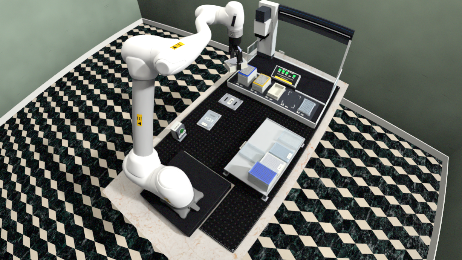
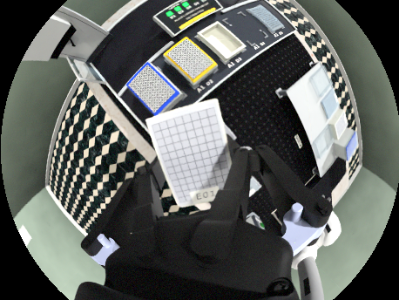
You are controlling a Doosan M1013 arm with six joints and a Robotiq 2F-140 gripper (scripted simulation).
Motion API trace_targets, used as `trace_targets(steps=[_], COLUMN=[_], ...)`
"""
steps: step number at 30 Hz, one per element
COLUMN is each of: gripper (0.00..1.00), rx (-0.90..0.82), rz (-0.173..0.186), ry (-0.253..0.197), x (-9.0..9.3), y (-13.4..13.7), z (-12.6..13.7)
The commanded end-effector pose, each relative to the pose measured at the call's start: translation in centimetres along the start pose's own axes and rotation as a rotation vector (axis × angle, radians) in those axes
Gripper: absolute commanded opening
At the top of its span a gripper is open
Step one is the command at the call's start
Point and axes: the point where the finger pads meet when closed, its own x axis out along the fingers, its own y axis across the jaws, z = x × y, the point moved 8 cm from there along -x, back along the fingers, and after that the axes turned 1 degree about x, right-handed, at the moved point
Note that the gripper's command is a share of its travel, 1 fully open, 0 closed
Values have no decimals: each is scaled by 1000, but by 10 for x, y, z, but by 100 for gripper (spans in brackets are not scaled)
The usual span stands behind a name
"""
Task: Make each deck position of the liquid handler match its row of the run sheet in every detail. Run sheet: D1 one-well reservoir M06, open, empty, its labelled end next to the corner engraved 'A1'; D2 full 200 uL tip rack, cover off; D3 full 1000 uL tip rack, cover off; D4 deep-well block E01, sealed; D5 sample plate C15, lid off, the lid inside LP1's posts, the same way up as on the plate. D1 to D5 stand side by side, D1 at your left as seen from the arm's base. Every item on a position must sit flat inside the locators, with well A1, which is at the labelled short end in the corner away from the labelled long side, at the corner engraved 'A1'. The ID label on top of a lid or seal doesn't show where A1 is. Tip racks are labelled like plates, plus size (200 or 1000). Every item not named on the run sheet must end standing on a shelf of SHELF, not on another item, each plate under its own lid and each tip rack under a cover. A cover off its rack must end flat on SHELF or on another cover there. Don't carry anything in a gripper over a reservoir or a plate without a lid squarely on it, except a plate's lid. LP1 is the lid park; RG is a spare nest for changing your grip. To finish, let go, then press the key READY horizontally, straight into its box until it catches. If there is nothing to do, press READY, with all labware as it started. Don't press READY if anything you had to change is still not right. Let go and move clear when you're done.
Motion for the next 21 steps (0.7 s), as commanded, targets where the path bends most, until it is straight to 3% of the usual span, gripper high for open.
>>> trace_targets(steps=[1, 21], gripper=[10, 10], rx=[-73, -393], rz=[-2, -2], ry=[0, 1], x=[-1, -1], y=[0, 0], z=[0, 0])
